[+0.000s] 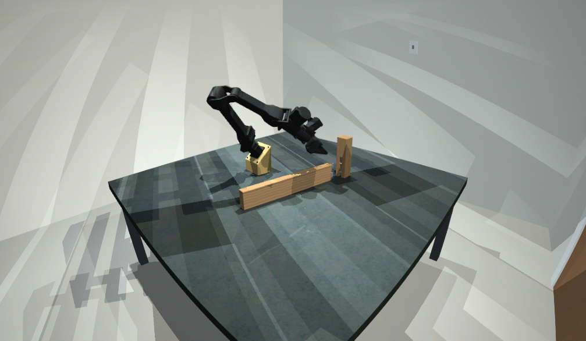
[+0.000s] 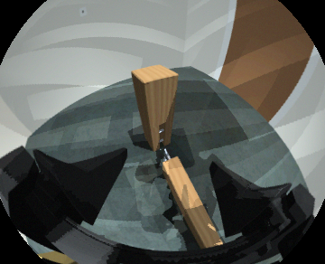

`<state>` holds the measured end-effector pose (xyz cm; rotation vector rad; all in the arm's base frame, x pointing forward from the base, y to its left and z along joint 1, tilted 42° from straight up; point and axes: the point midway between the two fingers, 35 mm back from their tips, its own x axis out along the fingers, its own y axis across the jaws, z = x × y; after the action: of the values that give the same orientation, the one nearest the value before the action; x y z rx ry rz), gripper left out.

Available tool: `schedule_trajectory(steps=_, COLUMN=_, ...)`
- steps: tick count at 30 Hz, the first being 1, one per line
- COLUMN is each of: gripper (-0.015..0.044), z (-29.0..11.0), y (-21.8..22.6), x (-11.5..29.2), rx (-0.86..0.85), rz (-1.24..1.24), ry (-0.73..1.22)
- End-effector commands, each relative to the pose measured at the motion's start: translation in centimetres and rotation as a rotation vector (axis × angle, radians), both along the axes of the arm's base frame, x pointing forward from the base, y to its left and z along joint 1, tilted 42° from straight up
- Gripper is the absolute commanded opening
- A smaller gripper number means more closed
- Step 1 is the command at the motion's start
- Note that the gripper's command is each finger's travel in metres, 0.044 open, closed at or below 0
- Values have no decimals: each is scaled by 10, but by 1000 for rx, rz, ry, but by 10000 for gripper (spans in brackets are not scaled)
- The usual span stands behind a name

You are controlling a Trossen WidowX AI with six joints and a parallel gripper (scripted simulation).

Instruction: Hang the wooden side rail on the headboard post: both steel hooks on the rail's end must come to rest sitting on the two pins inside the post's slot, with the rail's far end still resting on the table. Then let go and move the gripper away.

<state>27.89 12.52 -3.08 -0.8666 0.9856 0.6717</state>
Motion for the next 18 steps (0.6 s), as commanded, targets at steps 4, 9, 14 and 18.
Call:
schedule_trajectory(steps=4, gripper=440, z=0, y=0, x=-1, rx=0, rz=6, ry=11)
schedule_trajectory(steps=9, gripper=440, z=0, y=0, x=-1, rx=0, rz=6, ry=11)
schedule_trajectory(steps=14, gripper=440, z=0, y=0, x=-1, rx=0, rz=6, ry=11)
schedule_trajectory(steps=18, gripper=440, z=-1, y=-1, x=0, rx=11, rz=-74, ry=36)
